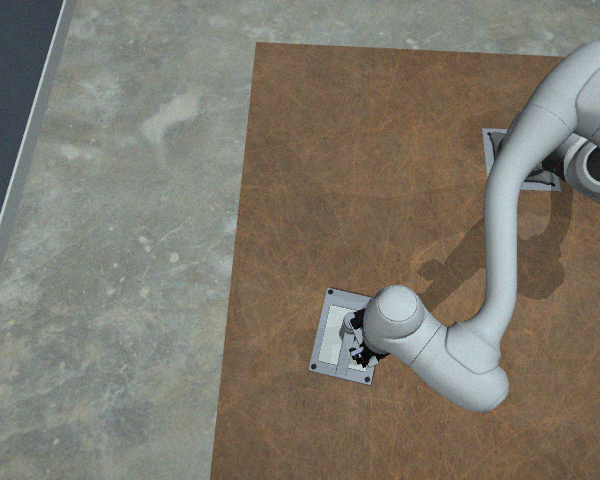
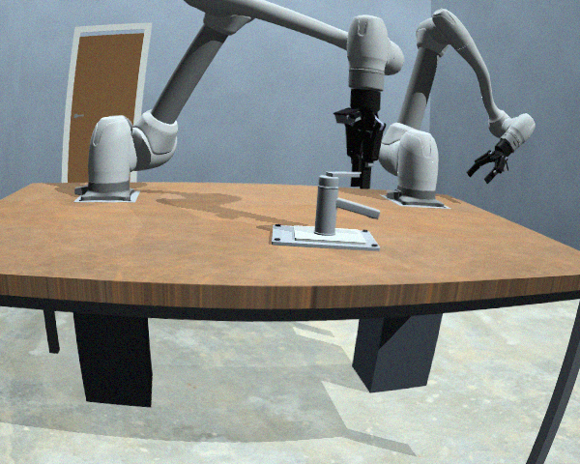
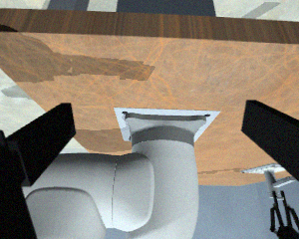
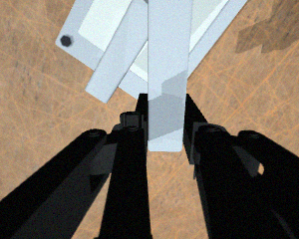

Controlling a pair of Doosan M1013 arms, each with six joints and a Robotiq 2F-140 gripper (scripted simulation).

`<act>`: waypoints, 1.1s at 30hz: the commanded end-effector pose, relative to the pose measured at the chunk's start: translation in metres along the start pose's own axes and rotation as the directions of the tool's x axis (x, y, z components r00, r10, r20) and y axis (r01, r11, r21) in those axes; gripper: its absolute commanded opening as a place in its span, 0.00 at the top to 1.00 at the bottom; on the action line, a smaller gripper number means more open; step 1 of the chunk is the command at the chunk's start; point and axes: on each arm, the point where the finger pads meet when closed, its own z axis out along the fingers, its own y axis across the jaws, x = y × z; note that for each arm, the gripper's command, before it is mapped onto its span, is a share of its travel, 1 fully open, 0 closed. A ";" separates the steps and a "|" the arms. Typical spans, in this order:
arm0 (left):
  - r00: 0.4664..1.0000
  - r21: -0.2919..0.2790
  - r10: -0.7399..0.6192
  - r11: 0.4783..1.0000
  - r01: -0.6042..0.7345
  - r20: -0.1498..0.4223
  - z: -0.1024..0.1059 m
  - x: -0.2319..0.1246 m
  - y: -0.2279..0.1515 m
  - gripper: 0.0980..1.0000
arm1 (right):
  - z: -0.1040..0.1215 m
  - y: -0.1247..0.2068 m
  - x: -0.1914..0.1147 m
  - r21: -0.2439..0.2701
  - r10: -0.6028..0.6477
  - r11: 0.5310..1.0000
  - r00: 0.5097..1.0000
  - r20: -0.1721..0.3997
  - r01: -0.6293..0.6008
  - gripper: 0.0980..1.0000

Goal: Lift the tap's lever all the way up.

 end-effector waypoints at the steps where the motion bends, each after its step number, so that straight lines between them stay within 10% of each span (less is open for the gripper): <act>1: 1.000 0.000 0.000 1.000 0.000 -0.001 0.000 0.000 0.000 0.00 | -0.001 0.000 0.000 0.001 0.000 1.000 1.000 0.001 0.000 1.00; 33: 1.000 0.000 0.000 1.000 0.000 -0.001 0.000 0.000 0.000 0.00 | -0.017 0.000 0.003 0.001 0.000 1.000 1.000 0.001 0.000 1.00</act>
